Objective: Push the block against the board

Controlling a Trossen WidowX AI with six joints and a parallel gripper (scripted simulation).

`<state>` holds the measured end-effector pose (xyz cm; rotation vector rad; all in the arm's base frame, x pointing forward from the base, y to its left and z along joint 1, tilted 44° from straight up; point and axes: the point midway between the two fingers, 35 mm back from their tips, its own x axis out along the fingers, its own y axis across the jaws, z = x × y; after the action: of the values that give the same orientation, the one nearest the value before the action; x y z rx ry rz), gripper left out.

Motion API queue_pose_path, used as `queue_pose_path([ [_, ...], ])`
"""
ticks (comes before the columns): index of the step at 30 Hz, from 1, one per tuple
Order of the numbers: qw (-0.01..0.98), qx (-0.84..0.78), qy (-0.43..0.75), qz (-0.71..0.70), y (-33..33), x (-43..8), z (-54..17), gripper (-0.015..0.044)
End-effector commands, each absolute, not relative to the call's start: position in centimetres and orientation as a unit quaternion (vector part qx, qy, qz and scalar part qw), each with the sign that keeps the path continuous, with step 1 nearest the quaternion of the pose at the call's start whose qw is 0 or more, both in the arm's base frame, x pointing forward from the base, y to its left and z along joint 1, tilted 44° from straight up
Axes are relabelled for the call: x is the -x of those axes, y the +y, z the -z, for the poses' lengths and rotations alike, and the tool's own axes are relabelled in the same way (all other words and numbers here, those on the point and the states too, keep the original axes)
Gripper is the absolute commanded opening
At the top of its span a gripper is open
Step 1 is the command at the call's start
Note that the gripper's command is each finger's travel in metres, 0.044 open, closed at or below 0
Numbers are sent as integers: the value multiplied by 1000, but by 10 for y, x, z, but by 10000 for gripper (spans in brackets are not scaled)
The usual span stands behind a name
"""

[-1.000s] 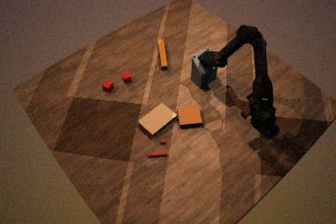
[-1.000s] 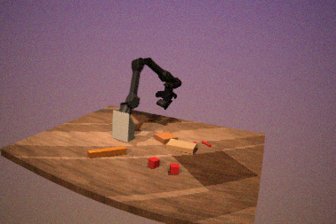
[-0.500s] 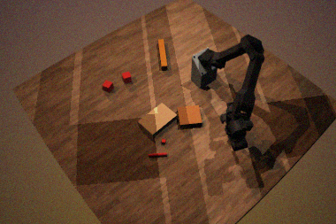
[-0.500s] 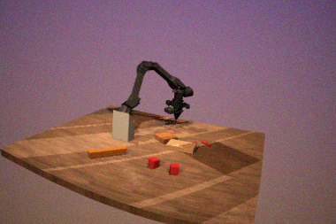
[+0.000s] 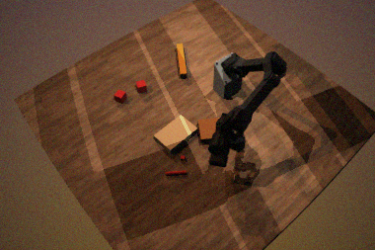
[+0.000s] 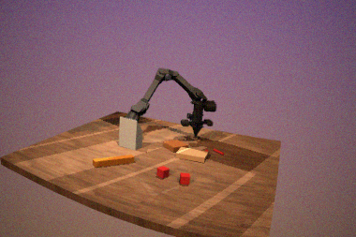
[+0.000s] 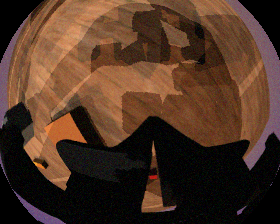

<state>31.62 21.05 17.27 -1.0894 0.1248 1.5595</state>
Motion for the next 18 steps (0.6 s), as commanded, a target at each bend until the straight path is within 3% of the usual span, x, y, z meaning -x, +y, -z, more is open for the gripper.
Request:
queue_pose_path([
  [1, 607, 425, 113, -661, 182, -333, -146, 0],
  [12, 673, 313, 238, -626, 102, -359, -86, 0],
  [18, 677, 305, 245, -623, 97, -360, -82, 0],
])
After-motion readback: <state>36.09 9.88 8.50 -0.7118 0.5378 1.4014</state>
